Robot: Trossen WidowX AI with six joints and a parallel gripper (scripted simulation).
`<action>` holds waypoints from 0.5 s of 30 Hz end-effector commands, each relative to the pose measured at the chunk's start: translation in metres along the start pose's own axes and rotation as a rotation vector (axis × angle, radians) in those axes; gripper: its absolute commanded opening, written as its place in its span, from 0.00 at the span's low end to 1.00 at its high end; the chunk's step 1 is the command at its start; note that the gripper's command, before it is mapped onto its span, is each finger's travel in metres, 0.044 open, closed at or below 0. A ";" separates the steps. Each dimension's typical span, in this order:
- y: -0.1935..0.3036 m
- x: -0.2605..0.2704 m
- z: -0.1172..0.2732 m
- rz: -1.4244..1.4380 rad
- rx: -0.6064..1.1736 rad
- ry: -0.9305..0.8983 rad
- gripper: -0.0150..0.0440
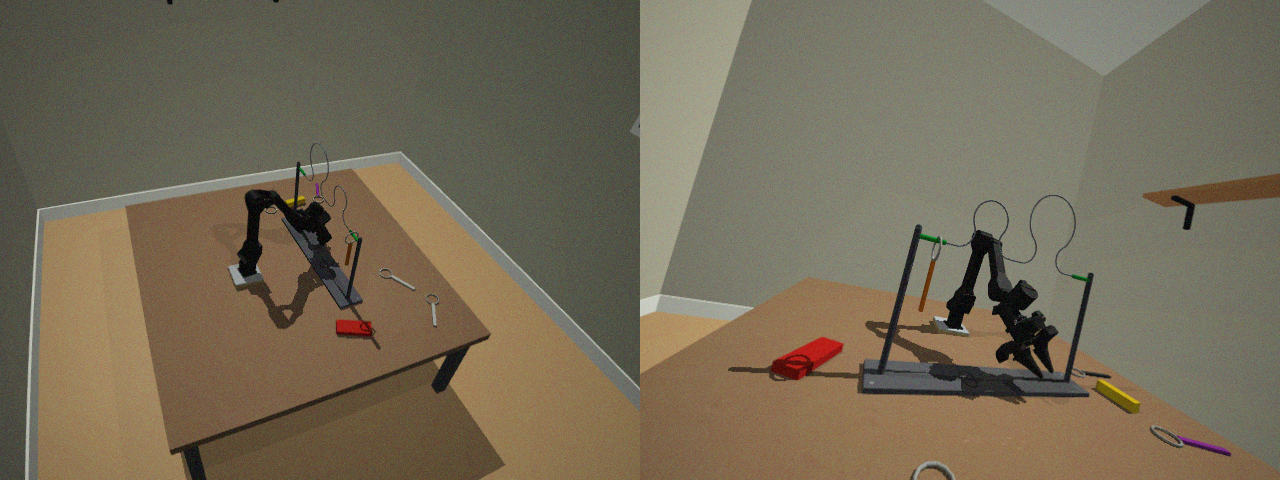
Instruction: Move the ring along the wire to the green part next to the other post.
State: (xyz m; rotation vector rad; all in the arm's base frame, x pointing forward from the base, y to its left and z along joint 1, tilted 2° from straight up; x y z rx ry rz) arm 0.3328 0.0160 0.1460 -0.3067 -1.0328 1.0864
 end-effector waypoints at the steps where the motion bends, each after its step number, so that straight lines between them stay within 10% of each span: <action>1: -0.008 -0.023 0.004 -0.010 -0.039 -0.016 0.53; 15: -0.039 -0.125 0.049 0.000 -0.269 -0.060 0.53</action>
Point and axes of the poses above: the point midway between the two fingers, 35 mm back from their tips, its own z axis back along the fingers, its own x axis across the jaws, y = z × x, the point moved 9 cm from there along z, back along the fingers, and after that the axes turned 14 degrees about -z, right-handed, at the moved point
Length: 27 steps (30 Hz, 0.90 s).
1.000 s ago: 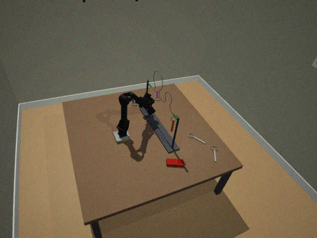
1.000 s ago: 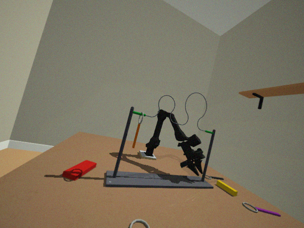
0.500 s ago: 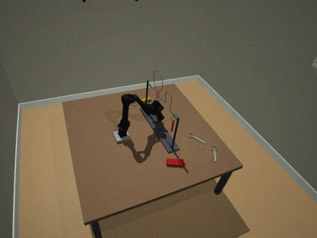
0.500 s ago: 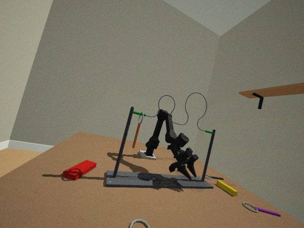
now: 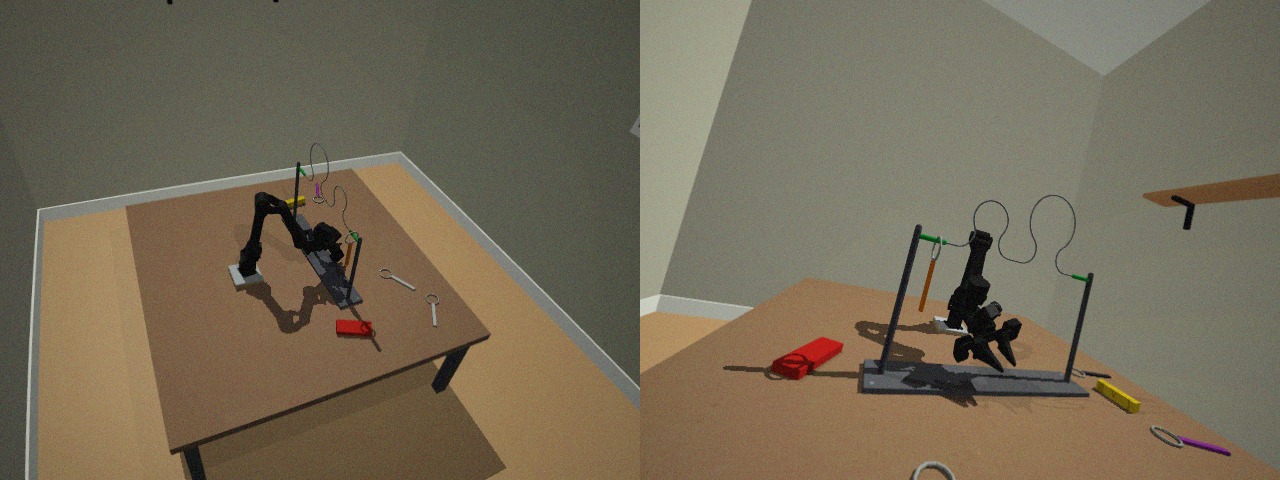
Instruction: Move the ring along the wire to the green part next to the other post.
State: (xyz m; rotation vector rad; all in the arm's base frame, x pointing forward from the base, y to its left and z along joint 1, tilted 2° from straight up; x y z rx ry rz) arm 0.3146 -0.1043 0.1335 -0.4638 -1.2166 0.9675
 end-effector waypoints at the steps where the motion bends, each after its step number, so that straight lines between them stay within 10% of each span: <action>1: -0.005 -0.022 0.015 0.016 -0.047 -0.006 0.53; 27: 0.001 -0.139 0.187 0.348 -0.394 0.085 0.53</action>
Point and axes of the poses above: the point midway between the two fingers, 35 mm back from their tips, its own z axis back along the fingers, its own x axis across the jaws, y = z × x, the point moved 9 cm from there along z, back along the fingers, and after that the axes turned 14 degrees about -z, right-handed, at the moved point
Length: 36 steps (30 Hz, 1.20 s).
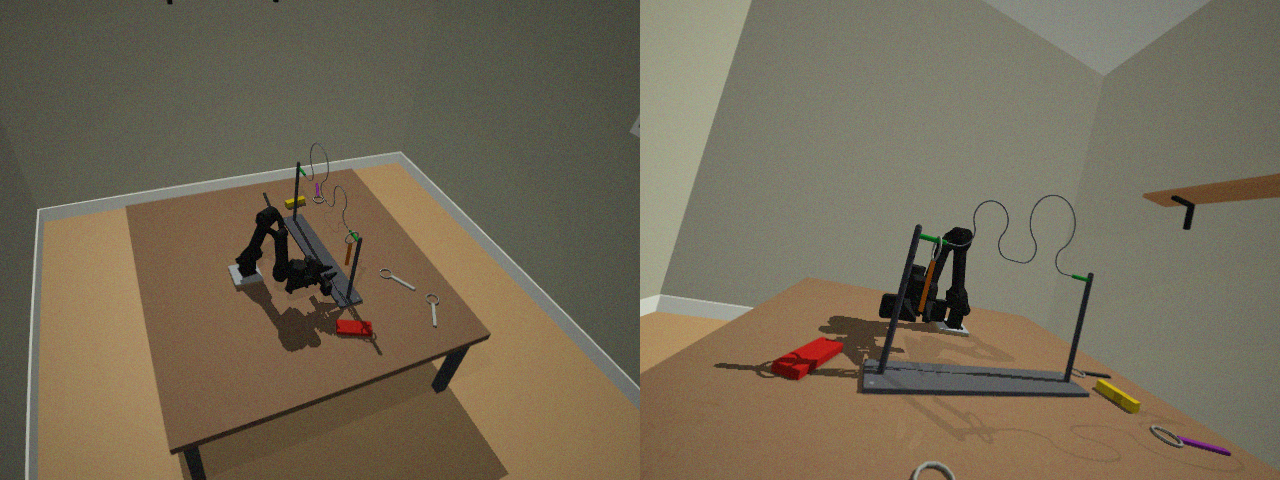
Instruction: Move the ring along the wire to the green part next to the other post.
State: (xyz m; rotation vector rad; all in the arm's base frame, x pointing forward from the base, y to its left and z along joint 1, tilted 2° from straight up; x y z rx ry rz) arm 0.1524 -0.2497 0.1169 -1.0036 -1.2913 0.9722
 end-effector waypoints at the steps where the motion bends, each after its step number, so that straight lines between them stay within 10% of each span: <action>1: 0.002 -0.006 0.024 0.057 -0.020 0.016 0.53; 9: 0.003 -0.012 0.057 0.143 -0.041 0.047 0.53; 36: -0.049 -0.005 -0.010 0.040 -0.080 0.044 0.53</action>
Point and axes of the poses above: the point midway between the two fingers, 35 mm back from their tips, its own z axis back along the fingers, its own x axis across the jaws, y = z × x, the point moved 9 cm from there along z, back along the fingers, and after that the axes turned 14 degrees about -z, right-handed, at the moved point
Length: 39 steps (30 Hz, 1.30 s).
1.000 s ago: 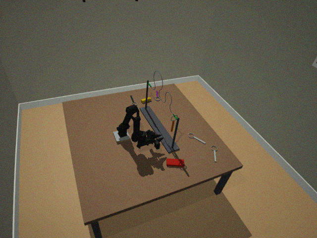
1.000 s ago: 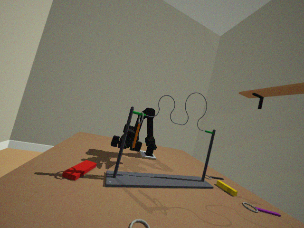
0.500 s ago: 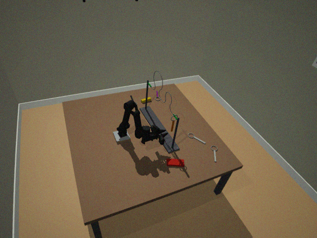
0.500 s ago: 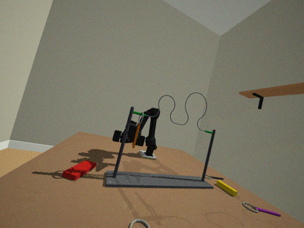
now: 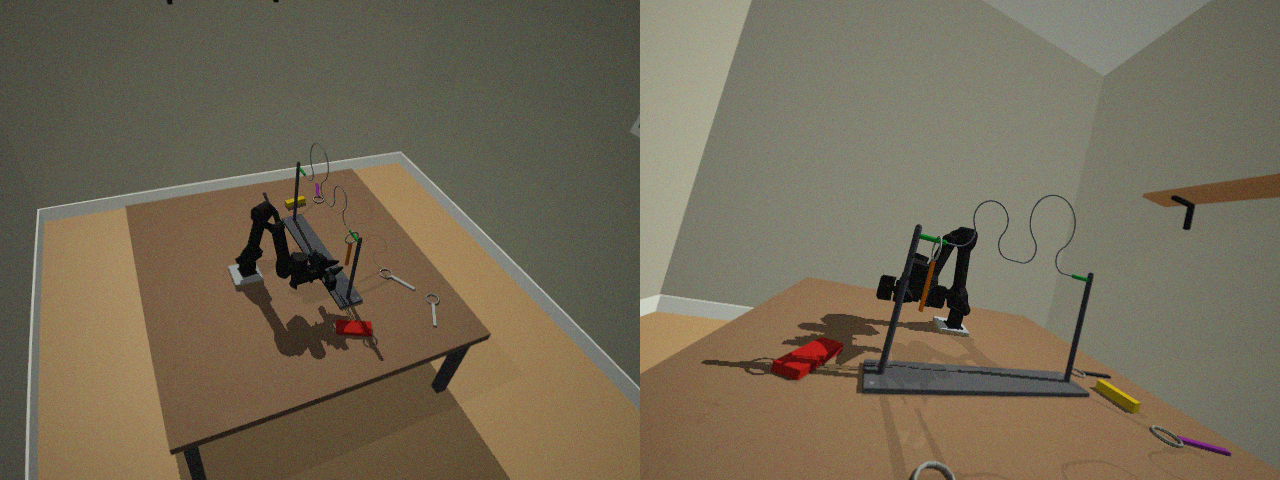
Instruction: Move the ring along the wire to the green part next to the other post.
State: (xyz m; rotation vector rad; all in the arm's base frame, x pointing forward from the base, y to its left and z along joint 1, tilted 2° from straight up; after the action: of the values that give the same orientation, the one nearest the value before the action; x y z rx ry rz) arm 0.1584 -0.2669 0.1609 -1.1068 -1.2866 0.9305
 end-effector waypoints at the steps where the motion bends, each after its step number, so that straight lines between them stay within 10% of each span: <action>1: -0.001 -0.001 -0.006 0.001 -0.003 0.001 0.53; 39: -0.001 0.003 -0.059 0.002 -0.007 0.000 0.53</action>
State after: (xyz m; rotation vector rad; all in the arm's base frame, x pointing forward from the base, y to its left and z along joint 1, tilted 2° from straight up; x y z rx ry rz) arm 0.2162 -0.2697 0.1644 -1.1050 -1.2939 0.9260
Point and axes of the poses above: the point midway between the two fingers, 35 mm back from their tips, its own z axis back along the fingers, its own x axis across the jaws, y = z × x, the point moved 9 cm from there along z, back along the fingers, and after that the axes turned 14 degrees about -z, right-handed, at the moved point
